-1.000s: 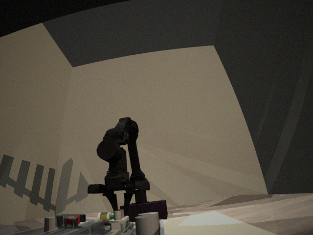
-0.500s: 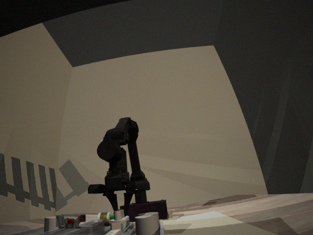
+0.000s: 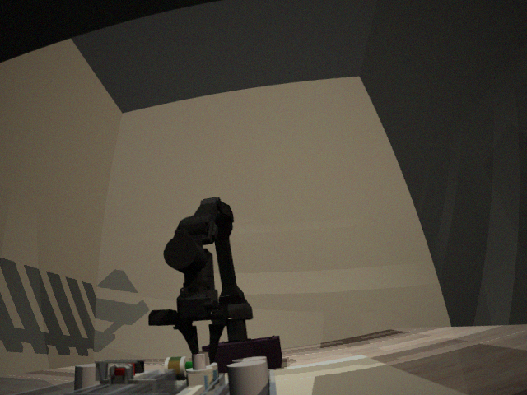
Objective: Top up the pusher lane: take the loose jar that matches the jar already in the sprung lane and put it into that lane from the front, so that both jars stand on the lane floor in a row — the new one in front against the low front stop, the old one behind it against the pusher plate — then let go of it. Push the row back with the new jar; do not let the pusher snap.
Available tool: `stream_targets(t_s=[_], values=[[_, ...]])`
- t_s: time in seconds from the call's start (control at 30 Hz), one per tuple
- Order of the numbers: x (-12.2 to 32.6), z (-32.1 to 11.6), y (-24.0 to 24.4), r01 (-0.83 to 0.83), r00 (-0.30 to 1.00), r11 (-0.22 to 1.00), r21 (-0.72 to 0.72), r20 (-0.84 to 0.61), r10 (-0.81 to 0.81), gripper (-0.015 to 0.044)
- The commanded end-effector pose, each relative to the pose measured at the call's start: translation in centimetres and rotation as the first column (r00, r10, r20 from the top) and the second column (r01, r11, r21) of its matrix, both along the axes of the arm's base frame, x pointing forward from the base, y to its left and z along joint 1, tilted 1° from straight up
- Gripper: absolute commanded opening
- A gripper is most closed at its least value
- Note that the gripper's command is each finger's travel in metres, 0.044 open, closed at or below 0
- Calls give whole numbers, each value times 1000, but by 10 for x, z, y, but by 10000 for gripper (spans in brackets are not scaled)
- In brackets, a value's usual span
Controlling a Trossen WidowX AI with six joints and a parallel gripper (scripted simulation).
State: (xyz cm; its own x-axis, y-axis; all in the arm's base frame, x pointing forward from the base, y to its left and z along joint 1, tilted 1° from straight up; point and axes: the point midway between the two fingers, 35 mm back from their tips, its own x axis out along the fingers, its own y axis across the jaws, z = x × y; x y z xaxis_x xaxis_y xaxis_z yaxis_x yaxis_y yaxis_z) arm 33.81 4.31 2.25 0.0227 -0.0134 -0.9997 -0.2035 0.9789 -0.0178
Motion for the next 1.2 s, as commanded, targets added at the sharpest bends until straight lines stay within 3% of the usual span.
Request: stream_targets(t_s=[0.0, 1.17], values=[[1, 0, 0, 2, 1000, 1000, 3, 9, -2, 0], [-5, -1, -1, 2, 1000, 1000, 3, 9, -2, 0]])
